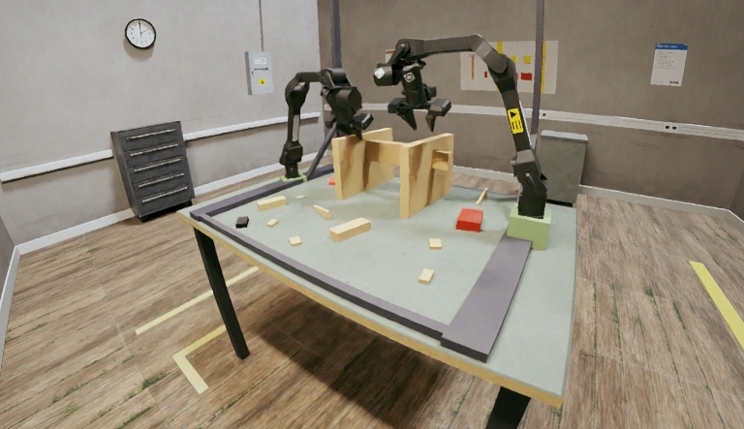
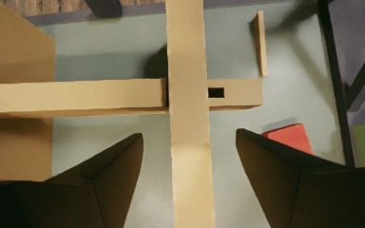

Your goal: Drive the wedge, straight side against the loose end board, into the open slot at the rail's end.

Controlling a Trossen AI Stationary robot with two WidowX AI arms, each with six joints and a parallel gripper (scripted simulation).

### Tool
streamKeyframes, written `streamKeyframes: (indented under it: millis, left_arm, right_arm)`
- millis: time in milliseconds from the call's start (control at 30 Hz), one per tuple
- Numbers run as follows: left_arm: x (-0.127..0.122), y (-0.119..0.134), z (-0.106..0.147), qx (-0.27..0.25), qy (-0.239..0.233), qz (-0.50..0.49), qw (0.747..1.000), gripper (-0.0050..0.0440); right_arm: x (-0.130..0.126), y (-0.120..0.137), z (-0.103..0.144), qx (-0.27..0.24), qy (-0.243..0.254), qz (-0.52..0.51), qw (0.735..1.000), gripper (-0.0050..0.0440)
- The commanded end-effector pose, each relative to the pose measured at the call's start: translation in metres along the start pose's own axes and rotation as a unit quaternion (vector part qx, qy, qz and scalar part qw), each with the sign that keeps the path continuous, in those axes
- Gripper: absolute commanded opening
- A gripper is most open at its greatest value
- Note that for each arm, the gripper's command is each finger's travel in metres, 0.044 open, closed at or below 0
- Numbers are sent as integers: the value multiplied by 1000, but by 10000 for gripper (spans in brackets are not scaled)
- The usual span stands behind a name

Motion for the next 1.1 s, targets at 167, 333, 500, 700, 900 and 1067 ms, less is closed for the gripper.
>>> streamKeyframes:
  millis: [167,333,500,700,900,1067]
  left_arm:
    - [-4,0,1,1,-11,-5,1000,266]
    - [-3,2,-4,0,-11,-6,1000,266]
    - [-3,5,-8,-1,-11,-6,1000,266]
    - [-3,8,-14,-2,-10,-5,1000,266]
    - [-2,9,-19,-3,-10,-5,1000,266]
    - [-2,13,-25,-3,-8,-4,1000,266]
  right_arm:
    - [0,-4,6,4,11,7,1000,-5]
    - [0,-4,6,4,11,7,1000,-35]
    - [0,-4,6,4,11,7,1000,-50]
    - [0,-4,6,4,11,7,1000,-50]
    - [0,-4,6,4,11,7,1000,-50]
    - [0,-4,6,4,11,7,1000,-50]
Point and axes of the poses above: on each arm, the point midway between the two fingers, 35 mm back from their tips, its own z axis back along the fingers, its own x axis across the jaws, y = z × x, the point moved 2 cm from there along z, back along the fingers, and after that the axes turned 6 degrees about z, right-handed, at the moved point
